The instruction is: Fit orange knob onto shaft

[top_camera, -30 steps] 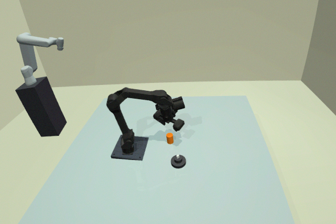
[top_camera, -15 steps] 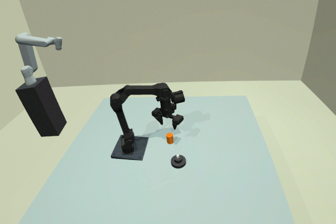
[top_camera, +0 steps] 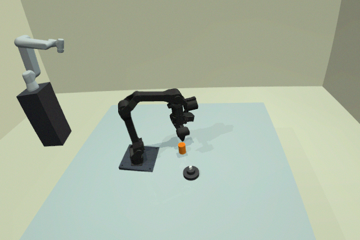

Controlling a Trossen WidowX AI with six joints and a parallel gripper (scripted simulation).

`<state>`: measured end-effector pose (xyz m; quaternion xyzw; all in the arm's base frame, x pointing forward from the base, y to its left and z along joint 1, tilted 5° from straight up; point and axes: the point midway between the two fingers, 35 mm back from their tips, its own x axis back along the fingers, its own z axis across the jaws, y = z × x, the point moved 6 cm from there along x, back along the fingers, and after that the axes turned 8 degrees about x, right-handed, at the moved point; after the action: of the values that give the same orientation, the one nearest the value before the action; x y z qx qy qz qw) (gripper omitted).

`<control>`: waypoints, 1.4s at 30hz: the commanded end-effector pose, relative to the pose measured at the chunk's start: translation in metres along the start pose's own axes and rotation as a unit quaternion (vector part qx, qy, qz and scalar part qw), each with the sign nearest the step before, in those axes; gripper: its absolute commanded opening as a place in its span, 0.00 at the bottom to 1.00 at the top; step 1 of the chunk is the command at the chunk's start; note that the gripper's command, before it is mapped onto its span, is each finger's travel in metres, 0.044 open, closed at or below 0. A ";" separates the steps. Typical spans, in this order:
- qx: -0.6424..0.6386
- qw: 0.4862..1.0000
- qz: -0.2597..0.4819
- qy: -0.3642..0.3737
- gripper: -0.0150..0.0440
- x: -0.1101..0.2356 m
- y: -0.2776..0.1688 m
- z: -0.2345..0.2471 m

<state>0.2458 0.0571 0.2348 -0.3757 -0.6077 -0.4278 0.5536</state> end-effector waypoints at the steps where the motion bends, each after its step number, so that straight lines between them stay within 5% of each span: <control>1: -0.404 0.915 0.001 -0.003 1.00 -0.001 0.000 0.000; 22: -0.412 0.911 0.001 -0.003 1.00 -0.001 0.000 0.000; 27: -0.412 0.911 0.001 -0.003 1.00 -0.033 0.001 -0.001; 42: -0.412 0.911 0.001 -0.003 1.00 -0.054 0.000 0.000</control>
<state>0.2513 0.0581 0.1873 -0.5709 -0.3793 -0.6383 0.3505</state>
